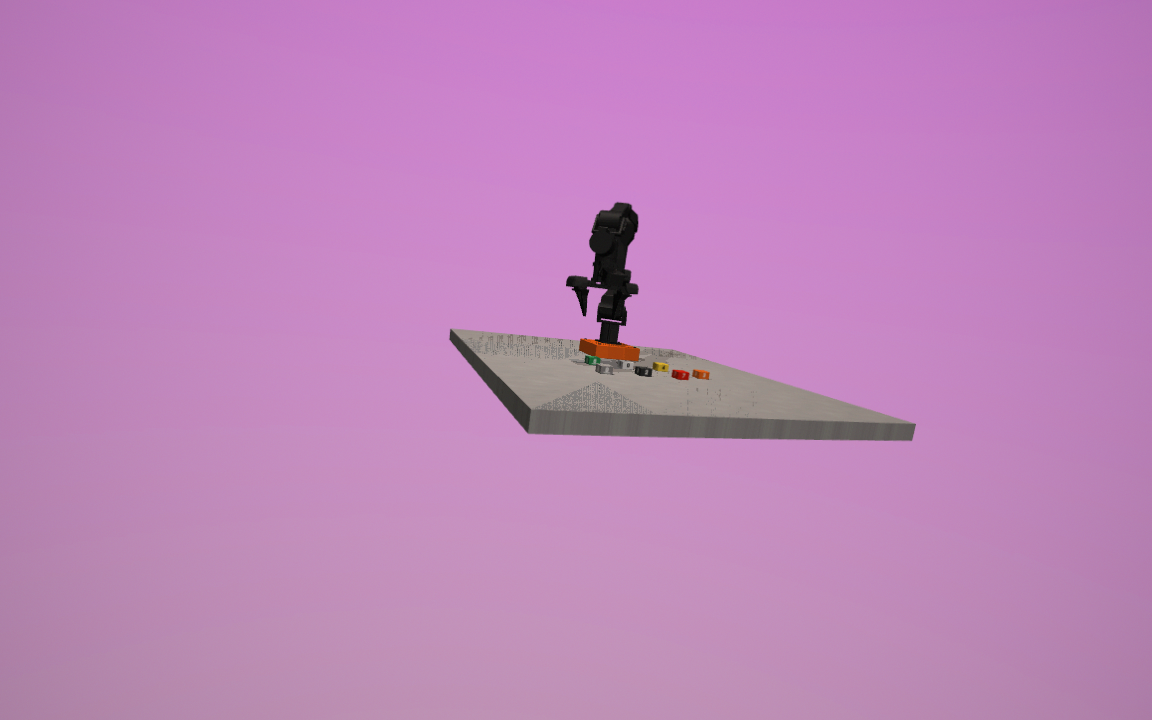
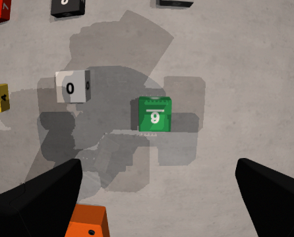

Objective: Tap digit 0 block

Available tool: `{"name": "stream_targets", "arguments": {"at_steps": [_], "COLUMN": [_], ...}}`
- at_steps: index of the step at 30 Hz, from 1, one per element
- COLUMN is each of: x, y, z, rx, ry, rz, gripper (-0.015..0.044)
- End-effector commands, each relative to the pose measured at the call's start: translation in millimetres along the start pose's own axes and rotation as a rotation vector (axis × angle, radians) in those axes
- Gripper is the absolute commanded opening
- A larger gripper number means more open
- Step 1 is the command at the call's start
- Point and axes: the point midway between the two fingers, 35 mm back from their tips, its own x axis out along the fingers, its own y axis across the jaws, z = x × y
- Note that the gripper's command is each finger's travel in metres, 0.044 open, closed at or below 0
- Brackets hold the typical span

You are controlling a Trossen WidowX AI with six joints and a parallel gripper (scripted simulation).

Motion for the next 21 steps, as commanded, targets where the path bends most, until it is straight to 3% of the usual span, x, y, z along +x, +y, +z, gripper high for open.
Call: {"name": "stream_targets", "arguments": {"at_steps": [1, 21], "x": [-0.7, -0.6], "y": [7.1, 8.7], "z": [-8.0, -6.5], "rx": [-0.005, -0.005], "ry": [0.05, 0.05], "rz": [-0.005, -0.005], "gripper": [0.04, 0.04]}}
